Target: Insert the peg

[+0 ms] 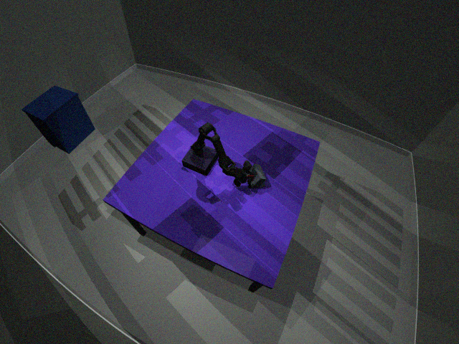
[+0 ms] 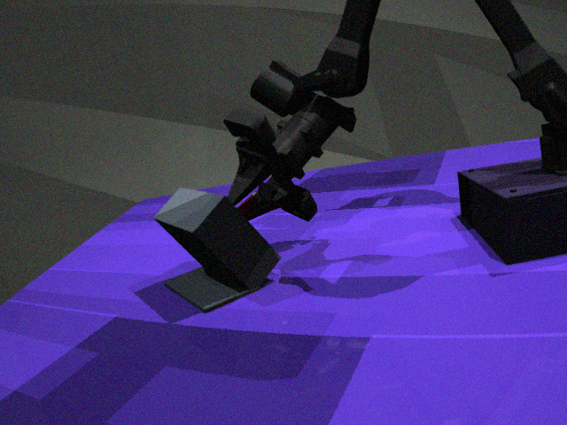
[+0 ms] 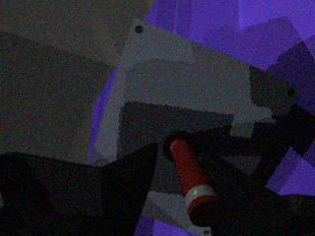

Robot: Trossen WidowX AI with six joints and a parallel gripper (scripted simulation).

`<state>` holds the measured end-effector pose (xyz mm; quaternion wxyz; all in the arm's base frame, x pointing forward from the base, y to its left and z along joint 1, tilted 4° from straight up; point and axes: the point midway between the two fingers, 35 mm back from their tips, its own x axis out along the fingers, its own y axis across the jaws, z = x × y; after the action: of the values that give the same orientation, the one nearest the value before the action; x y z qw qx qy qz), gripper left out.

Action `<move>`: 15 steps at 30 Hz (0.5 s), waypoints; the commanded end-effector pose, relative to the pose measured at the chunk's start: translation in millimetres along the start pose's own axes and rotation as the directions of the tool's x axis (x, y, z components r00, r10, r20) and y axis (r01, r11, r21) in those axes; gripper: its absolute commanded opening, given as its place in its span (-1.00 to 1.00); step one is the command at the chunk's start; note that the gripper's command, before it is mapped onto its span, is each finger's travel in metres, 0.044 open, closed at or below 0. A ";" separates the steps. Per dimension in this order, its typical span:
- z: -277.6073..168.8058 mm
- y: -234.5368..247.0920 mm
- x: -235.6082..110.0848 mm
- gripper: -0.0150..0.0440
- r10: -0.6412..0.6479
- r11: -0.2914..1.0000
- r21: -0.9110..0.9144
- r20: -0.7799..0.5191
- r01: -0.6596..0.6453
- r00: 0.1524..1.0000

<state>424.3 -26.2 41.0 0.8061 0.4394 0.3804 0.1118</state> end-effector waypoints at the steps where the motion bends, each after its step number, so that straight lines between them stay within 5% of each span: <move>1: 0.0 0.1 -0.2 0.31 0.000 1.000 -0.001 0.000 0.000 1.000; 9: 0.8 -0.4 -4.8 1.00 -0.002 1.000 -0.001 0.000 0.002 1.000; 15: 2.5 -1.8 -16.4 1.00 -0.006 1.000 -0.001 -0.001 0.006 1.000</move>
<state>417.7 -33.6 42.1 0.8035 0.4412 0.3853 0.1061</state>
